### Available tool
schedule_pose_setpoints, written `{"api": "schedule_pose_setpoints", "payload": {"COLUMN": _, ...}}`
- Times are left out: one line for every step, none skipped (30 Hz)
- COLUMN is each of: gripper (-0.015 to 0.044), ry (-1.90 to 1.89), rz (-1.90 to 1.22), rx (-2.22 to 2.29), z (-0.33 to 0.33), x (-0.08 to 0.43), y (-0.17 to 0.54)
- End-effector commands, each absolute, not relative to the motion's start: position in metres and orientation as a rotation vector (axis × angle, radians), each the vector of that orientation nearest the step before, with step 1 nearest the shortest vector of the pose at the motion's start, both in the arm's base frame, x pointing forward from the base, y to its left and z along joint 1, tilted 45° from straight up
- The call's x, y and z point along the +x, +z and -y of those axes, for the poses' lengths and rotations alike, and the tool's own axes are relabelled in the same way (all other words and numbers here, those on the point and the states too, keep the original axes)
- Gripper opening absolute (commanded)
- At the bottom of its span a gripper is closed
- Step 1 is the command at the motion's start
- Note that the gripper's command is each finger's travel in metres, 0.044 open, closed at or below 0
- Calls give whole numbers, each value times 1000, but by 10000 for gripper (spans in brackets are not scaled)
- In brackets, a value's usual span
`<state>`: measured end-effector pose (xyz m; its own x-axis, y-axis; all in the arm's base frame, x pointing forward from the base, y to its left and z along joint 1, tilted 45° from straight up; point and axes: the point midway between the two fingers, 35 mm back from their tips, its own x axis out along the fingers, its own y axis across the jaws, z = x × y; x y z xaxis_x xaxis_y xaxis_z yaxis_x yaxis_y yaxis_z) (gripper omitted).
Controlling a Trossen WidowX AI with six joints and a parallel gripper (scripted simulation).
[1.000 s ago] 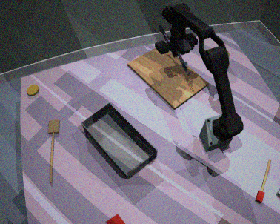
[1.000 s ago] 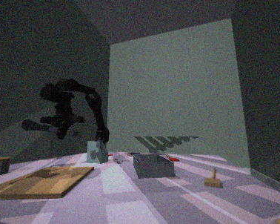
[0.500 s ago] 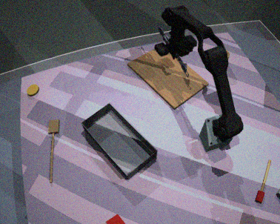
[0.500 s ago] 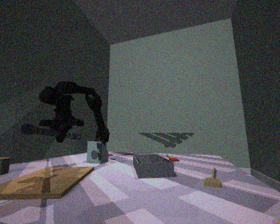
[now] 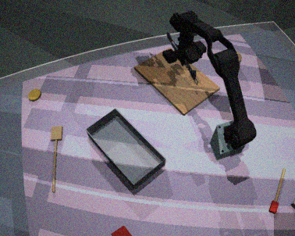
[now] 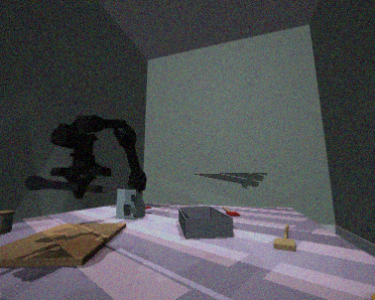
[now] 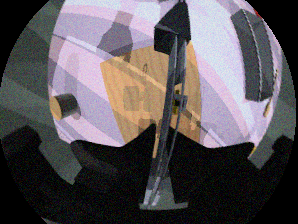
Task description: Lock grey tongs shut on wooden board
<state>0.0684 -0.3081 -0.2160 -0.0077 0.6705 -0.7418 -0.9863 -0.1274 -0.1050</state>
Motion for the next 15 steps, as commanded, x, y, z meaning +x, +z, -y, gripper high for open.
{"api": "schedule_pose_setpoints", "payload": {"gripper": -150, "ry": 1540, "rz": -536, "rx": -773, "z": 302, "x": 69, "y": -223}}
{"api": "schedule_pose_setpoints", "payload": {"gripper": -150, "ry": 1540, "rz": -536, "rx": -773, "z": 301, "x": 69, "y": -224}}
{"api": "schedule_pose_setpoints", "payload": {"gripper": -150, "ry": 1540, "rz": -536, "rx": -773, "z": 299, "x": 69, "y": -225}}
{"api": "schedule_pose_setpoints", "payload": {"gripper": -150, "ry": 1540, "rz": -536, "rx": -773, "z": 298, "x": 69, "y": -227}}
{"api": "schedule_pose_setpoints", "payload": {"gripper": -150, "ry": 1540, "rz": -536, "rx": -773, "z": 297, "x": 69, "y": -228}}
{"api": "schedule_pose_setpoints", "payload": {"gripper": -150, "ry": 1540, "rz": -536, "rx": -773, "z": 296, "x": 69, "y": -229}}
{"api": "schedule_pose_setpoints", "payload": {"gripper": -150, "ry": 1540, "rz": -536, "rx": -773, "z": 295, "x": 69, "y": -230}}
{"api": "schedule_pose_setpoints", "payload": {"gripper": -150, "ry": 1540, "rz": -536, "rx": -773, "z": 294, "x": 69, "y": -232}}
{"api": "schedule_pose_setpoints", "payload": {"gripper": -150, "ry": 1540, "rz": -536, "rx": -773, "z": 293, "x": 69, "y": -233}}
{"api": "schedule_pose_setpoints", "payload": {"gripper": -150, "ry": 1540, "rz": -536, "rx": -773, "z": 292, "x": 69, "y": -234}}
{"api": "schedule_pose_setpoints", "payload": {"gripper": -150, "ry": 1540, "rz": -536, "rx": -773, "z": 291, "x": 69, "y": -235}}
{"api": "schedule_pose_setpoints", "payload": {"gripper": -150, "ry": 1540, "rz": -536, "rx": -773, "z": 289, "x": 69, "y": -236}}
{"api": "schedule_pose_setpoints", "payload": {"gripper": -150, "ry": 1540, "rz": -536, "rx": -773, "z": 288, "x": 68, "y": -237}}
{"api": "schedule_pose_setpoints", "payload": {"gripper": -150, "ry": 1540, "rz": -536, "rx": -773, "z": 287, "x": 68, "y": -239}}
{"api": "schedule_pose_setpoints", "payload": {"gripper": -150, "ry": 1540, "rz": -536, "rx": -773, "z": 286, "x": 68, "y": -240}}
